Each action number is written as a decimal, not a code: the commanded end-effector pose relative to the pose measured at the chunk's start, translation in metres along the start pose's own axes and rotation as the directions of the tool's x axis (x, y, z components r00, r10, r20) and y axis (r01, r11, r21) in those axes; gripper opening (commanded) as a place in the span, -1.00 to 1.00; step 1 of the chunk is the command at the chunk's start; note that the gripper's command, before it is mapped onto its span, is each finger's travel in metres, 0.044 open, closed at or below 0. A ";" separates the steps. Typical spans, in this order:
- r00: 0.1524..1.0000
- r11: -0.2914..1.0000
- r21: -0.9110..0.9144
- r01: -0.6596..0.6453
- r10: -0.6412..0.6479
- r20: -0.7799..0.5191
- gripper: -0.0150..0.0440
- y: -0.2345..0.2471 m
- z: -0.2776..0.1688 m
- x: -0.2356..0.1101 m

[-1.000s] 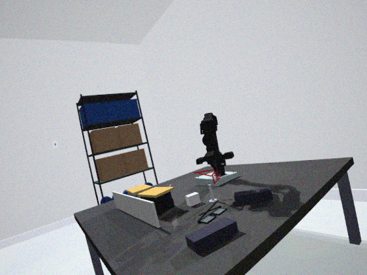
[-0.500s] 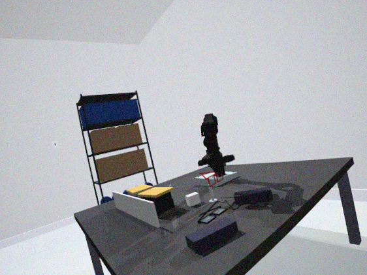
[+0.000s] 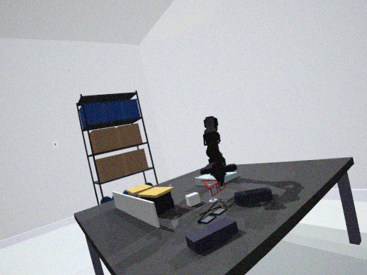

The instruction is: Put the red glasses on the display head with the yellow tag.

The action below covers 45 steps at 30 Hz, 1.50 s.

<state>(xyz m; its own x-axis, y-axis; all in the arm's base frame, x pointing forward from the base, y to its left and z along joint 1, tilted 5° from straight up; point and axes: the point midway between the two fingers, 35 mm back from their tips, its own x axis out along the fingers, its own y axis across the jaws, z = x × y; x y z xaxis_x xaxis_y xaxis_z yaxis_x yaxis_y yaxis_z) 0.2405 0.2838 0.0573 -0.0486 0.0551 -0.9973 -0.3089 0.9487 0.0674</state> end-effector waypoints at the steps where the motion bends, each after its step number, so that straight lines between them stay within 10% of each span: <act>1: 1.000 1.000 0.003 -0.003 0.003 -0.005 -0.49 0.002 -0.003 0.002; 45: 1.000 1.000 0.003 -0.005 0.005 -0.008 -0.49 0.025 -0.031 0.002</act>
<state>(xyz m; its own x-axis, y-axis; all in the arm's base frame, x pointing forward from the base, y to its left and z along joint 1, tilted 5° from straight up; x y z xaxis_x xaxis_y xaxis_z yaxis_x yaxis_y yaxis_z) 0.2089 0.2978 0.0588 -0.0494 0.0567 -0.9972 -0.3061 0.9495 0.0692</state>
